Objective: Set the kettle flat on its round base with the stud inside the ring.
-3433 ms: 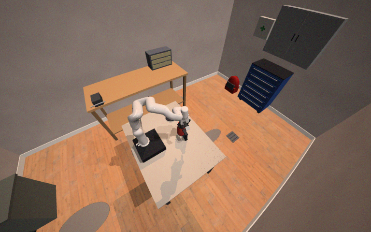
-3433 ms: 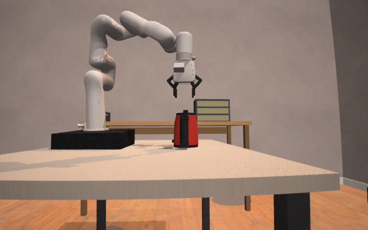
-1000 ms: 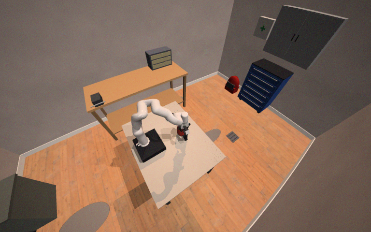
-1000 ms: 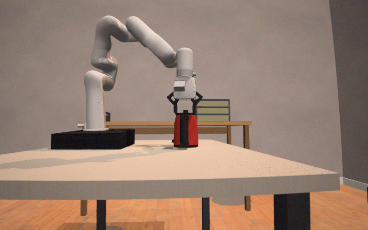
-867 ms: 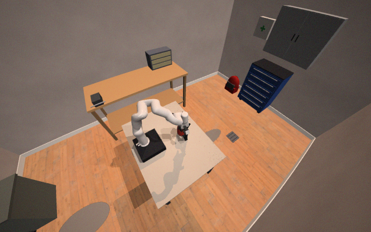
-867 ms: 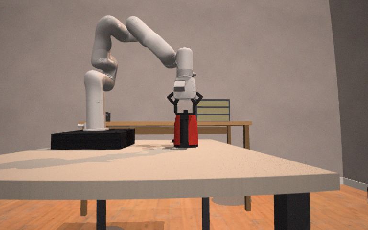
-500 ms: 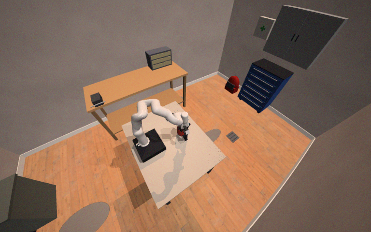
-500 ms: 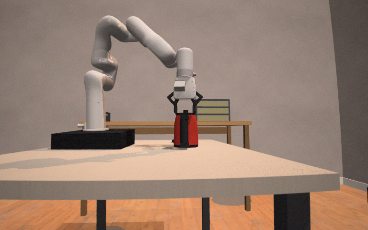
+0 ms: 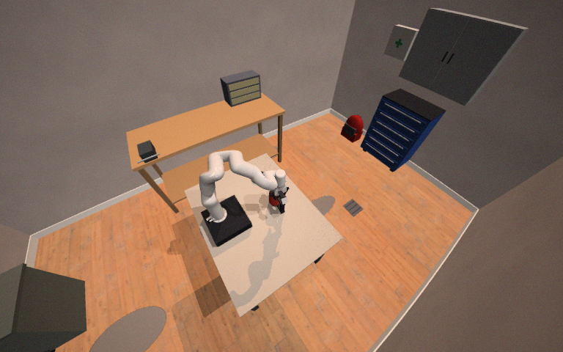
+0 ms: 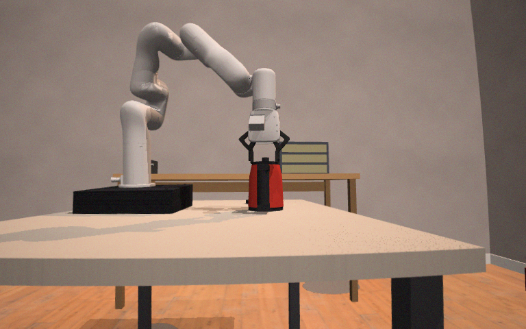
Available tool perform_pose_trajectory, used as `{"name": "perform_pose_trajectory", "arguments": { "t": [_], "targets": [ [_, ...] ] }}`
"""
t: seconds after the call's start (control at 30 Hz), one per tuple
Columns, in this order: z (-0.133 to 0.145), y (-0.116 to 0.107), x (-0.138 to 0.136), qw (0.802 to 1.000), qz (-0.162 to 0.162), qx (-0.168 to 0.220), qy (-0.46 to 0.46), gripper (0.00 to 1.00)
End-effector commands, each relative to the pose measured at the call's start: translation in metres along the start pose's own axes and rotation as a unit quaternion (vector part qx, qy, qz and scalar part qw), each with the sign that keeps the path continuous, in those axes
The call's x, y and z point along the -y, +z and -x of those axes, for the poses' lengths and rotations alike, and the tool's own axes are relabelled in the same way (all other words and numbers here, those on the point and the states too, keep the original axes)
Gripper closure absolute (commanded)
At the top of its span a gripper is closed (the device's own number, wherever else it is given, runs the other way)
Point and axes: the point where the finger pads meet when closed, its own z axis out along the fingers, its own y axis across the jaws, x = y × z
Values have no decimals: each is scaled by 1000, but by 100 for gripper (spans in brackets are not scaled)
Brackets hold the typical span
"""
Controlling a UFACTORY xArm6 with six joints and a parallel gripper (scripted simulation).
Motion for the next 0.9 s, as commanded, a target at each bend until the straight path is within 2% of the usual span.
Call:
{"name": "perform_pose_trajectory", "arguments": {
  "t": [0.0,0.33,0.87],
  "targets": [
    [0,-2,1,1000,-2,0,0,19],
    [0,0,1,1000,-2,0,0,19],
    [0,28,2,1000,-2,0,0,19]
  ]
}}
